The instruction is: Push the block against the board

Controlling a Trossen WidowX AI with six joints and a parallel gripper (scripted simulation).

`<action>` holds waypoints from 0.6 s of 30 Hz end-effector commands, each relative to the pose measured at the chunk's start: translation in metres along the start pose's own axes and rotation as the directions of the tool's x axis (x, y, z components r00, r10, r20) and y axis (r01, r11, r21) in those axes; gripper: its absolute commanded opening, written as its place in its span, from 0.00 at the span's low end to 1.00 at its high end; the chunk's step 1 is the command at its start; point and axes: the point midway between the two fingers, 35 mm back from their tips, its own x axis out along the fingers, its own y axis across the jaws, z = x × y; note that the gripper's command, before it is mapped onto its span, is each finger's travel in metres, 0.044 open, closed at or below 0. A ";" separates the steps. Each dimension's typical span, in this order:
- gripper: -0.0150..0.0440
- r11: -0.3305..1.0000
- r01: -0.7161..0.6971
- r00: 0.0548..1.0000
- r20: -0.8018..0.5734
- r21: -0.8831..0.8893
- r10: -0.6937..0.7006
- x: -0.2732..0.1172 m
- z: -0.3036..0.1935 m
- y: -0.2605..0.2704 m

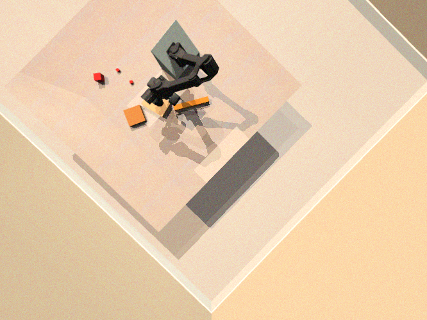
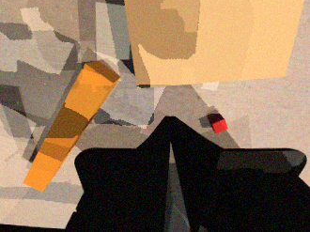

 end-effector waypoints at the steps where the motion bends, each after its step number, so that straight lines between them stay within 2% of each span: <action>1: 0.25 0.996 -0.009 1.000 0.002 -0.091 0.009 0.001 -0.009 0.006; 6: 0.25 0.996 -0.008 1.000 0.001 -0.091 0.008 0.003 -0.009 0.006; 12: 0.25 0.996 -0.009 1.000 0.001 -0.091 0.009 0.055 -0.008 0.008; 18: 0.25 0.996 -0.009 1.000 0.002 -0.091 0.009 0.056 -0.008 0.008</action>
